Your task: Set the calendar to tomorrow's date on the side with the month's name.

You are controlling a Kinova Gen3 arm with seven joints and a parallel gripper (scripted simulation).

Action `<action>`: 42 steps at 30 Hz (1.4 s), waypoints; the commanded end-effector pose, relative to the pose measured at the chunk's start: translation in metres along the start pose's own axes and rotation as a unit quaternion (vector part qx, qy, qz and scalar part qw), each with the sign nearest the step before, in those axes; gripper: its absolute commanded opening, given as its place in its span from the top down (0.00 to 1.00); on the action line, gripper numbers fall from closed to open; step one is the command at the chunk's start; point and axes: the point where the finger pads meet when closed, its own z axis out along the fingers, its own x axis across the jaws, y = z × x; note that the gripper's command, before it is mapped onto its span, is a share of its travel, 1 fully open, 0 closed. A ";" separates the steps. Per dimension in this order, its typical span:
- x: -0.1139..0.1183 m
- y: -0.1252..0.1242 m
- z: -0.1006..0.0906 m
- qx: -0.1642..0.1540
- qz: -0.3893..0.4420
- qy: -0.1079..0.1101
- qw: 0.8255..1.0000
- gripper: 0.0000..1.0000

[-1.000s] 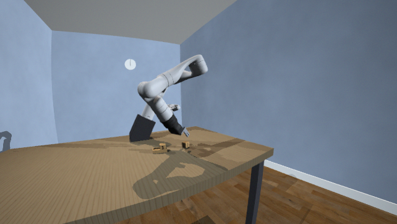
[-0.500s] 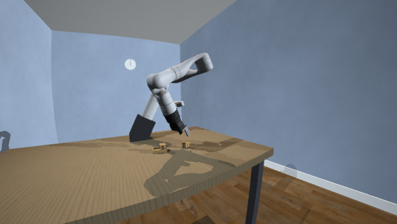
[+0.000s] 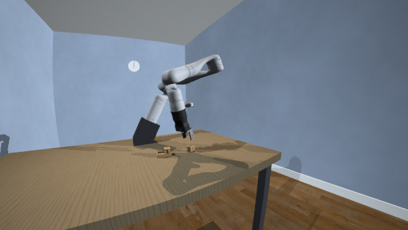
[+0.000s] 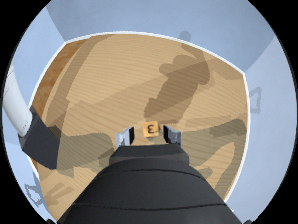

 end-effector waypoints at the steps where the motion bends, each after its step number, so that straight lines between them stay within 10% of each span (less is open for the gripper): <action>1: 0.004 -0.012 0.000 -0.002 -0.012 0.001 1.000 0.00; 25: 0.004 -0.015 0.001 -0.128 -0.011 0.002 0.992 0.00; 42: 0.004 -0.015 0.001 -0.133 -0.011 0.002 0.991 0.00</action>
